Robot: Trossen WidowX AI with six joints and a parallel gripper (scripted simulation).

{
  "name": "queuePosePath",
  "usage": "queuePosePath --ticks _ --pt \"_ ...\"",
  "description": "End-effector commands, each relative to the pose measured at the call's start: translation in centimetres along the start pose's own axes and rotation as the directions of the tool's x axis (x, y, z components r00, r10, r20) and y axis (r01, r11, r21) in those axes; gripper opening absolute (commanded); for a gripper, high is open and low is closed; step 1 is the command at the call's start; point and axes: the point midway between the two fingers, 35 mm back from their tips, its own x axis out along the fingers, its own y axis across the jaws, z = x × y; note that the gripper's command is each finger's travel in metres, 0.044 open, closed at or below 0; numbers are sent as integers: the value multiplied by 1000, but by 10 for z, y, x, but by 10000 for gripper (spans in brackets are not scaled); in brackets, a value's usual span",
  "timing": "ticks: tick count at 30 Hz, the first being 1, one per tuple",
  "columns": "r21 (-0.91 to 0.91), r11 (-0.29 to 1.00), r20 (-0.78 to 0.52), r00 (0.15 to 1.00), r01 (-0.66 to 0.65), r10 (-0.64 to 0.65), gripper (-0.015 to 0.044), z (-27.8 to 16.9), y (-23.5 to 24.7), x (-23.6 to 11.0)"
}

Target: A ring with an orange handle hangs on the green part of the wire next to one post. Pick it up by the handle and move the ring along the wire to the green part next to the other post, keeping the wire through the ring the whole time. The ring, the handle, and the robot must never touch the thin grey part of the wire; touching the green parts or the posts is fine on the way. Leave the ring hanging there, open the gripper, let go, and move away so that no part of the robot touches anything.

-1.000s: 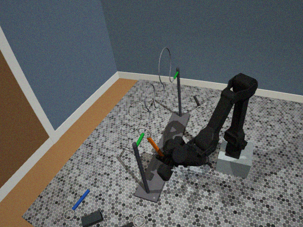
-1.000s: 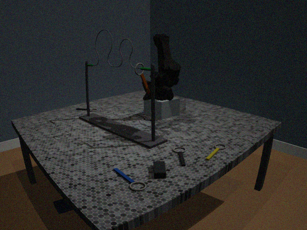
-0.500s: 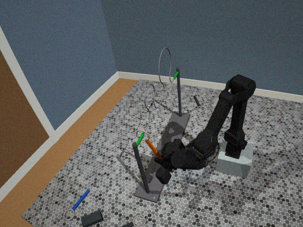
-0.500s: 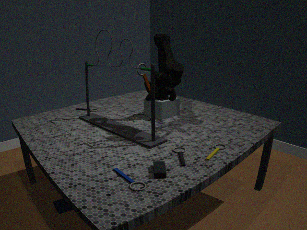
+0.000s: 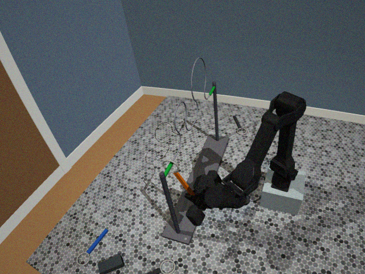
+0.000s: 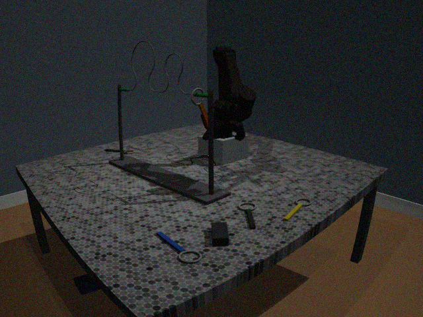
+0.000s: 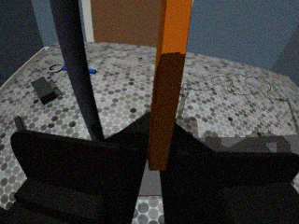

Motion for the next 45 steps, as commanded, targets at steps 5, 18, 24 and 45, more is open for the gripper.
queuePosePath --ticks 5,18,24,45 --pt "5 1000 5 1000 4 -4 -150 -10 2 5" --pt "5 1000 5 1000 4 -4 -150 -11 2 5" --pt "5 1000 5 1000 4 -4 -150 -11 2 5" --pt "6 1000 -3 1000 2 -2 160 -11 4 -7"
